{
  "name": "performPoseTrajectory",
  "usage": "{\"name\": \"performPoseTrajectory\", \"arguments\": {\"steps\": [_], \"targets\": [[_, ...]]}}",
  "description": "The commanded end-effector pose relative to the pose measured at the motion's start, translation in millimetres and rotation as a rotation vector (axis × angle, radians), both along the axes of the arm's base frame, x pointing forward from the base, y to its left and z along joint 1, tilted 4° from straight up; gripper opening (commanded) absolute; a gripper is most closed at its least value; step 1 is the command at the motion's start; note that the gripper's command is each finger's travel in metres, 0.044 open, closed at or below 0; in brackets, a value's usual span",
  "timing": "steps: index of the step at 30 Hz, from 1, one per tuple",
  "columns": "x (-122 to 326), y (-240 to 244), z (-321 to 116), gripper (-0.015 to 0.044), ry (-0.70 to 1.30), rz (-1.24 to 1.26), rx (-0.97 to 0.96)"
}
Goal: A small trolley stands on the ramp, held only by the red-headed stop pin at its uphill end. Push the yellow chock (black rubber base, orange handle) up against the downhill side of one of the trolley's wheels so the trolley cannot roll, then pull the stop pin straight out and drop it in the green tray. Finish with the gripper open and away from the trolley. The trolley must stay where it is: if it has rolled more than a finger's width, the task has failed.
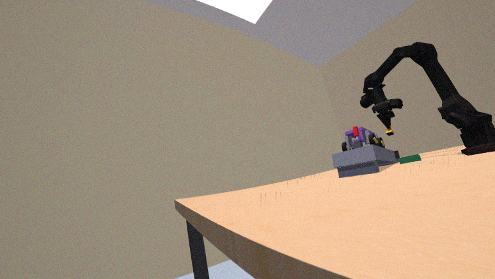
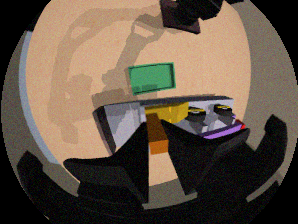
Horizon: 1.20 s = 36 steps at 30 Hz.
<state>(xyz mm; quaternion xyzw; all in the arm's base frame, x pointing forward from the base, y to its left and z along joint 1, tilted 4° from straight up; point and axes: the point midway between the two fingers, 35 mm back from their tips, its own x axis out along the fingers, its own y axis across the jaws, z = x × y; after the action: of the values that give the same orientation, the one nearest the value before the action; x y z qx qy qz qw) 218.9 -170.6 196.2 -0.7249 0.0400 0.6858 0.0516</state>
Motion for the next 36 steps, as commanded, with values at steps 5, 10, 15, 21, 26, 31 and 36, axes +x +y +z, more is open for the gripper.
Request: {"name": "performPoseTrajectory", "arguments": {"steps": [5,10,15,21,26,31,36], "targets": [[6,-2,0,0.0,-0.003,-0.036,0.007],[19,-6,-3,0.0,-0.005,-0.036,0.007],[29,-8,-4,0.0,-0.006,-0.036,0.007],[29,-8,-9,0.0,-0.006,-0.036,0.007],[29,-9,-23,0.0,-0.006,-0.036,0.007],[30,-9,-35,0.0,-0.006,-0.036,0.007],[31,-8,-47,0.0,-0.006,-0.036,0.007]]}}
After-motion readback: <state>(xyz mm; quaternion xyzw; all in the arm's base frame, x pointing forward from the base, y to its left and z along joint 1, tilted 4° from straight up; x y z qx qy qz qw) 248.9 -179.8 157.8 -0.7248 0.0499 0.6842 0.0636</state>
